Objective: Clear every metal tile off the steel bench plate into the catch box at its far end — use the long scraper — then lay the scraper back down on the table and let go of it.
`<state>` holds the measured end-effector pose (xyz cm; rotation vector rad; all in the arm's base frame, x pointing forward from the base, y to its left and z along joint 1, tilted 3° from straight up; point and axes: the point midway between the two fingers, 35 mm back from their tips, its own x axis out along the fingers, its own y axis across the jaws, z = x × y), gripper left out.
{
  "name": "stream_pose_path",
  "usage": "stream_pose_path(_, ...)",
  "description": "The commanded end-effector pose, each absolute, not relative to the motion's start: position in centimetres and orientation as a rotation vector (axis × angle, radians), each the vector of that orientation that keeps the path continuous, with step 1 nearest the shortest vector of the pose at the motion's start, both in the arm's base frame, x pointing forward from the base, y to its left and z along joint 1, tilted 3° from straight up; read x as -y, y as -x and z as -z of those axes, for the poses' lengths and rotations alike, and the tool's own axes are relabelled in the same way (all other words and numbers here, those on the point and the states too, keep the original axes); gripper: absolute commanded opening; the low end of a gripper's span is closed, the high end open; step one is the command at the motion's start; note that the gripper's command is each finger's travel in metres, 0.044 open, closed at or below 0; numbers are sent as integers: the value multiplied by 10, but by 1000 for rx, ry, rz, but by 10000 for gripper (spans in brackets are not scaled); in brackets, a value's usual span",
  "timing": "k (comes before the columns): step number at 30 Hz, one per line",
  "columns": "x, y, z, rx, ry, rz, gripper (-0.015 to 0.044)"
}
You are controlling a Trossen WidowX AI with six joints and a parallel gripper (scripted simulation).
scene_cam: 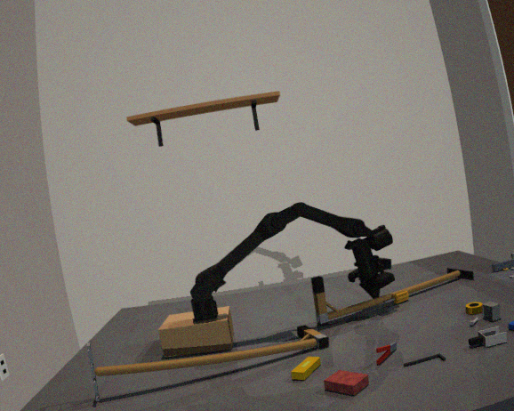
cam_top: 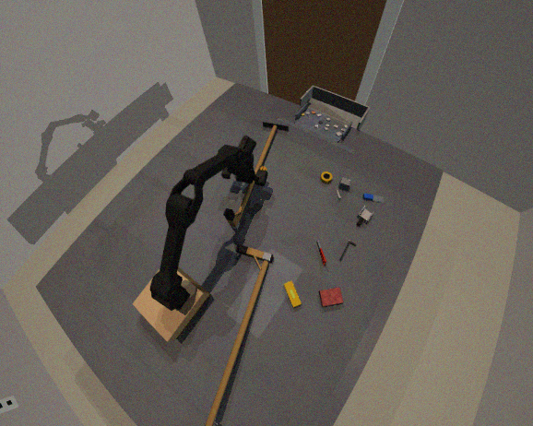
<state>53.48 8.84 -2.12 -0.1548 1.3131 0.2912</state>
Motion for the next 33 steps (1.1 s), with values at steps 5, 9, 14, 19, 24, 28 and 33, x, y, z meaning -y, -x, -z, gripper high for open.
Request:
stream_pose_path(5, -76, -538, 26, -1320, 158, -284, 0)
stream_pose_path(9, -72, -539, 26, -1319, 158, -283, 0)
stream_pose_path(14, -68, -540, 27, -1319, 158, -283, 0)
stream_pose_path(19, -63, -542, 27, -1319, 159, -283, 0)
stream_pose_path(24, -58, -544, 27, -1319, 159, -283, 0)
stream_pose_path(28, -54, -545, 27, -1319, 159, -283, 0)
stream_pose_path(33, -63, -545, 8, -1305, 157, -292, 0)
